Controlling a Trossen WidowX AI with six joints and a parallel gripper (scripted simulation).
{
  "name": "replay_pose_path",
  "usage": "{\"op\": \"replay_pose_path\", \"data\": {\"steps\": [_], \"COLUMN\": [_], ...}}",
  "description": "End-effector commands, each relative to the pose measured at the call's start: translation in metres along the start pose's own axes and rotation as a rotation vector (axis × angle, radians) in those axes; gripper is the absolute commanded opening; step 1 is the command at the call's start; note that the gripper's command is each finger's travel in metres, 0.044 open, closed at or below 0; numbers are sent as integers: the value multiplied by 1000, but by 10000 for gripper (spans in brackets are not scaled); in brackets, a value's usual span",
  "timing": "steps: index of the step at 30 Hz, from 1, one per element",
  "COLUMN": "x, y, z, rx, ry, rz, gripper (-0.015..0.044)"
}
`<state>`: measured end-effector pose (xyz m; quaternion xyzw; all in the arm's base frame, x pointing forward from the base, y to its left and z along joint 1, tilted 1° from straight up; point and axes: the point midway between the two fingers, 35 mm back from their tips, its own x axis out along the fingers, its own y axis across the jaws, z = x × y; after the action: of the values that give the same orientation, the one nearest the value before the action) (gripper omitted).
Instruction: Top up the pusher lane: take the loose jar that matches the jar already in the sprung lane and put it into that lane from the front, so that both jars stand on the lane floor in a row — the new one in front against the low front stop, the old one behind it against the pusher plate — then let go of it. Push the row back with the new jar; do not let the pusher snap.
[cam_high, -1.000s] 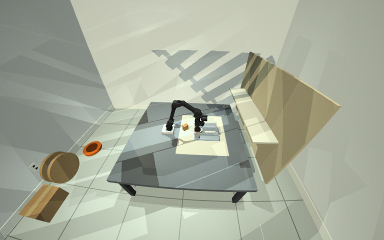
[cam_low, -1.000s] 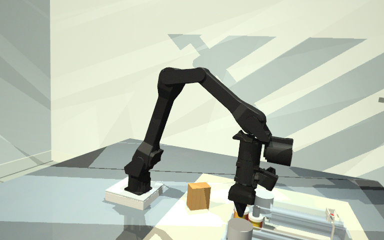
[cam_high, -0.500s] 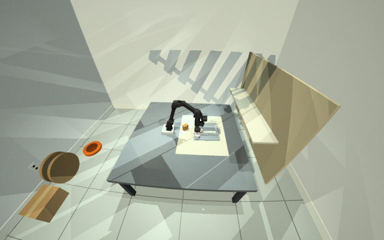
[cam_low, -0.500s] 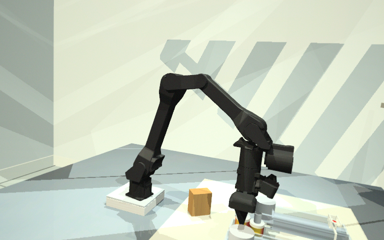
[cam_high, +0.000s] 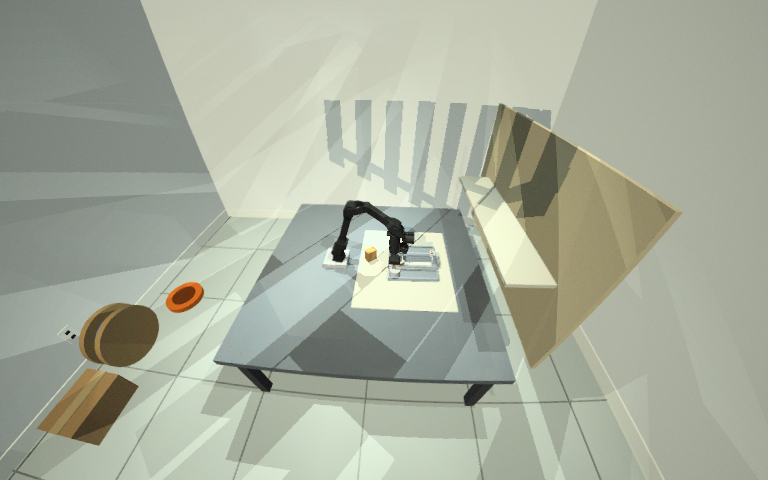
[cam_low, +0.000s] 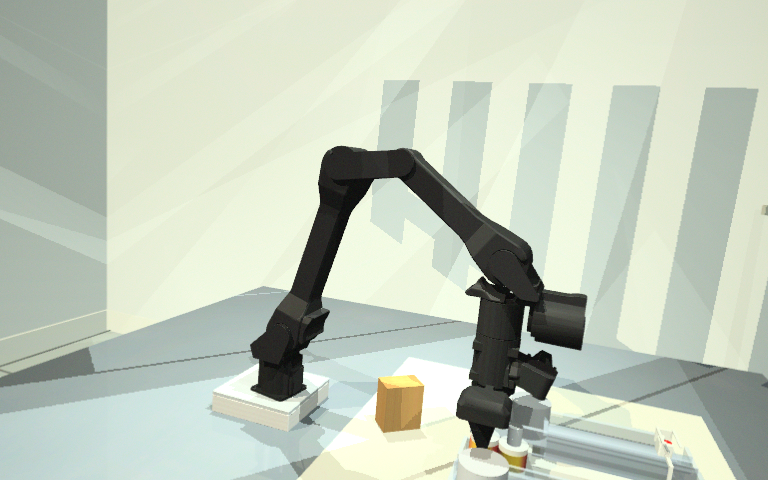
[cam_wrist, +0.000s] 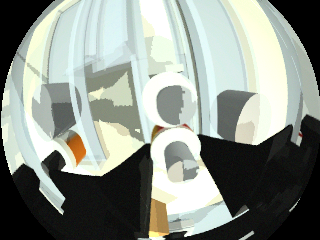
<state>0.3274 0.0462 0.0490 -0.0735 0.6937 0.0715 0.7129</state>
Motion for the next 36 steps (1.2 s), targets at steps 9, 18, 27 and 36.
{"op": "replay_pose_path", "data": {"steps": [9,18,27,36], "x": [4,4,4,4], "y": [0,0,0,0], "z": [3,1,0,-2], "rx": [5,5,5,5], "ry": [-12,-12,-12,-12], "rz": [-1,-1,-1,-1], "gripper": [0,0,0,0]}}
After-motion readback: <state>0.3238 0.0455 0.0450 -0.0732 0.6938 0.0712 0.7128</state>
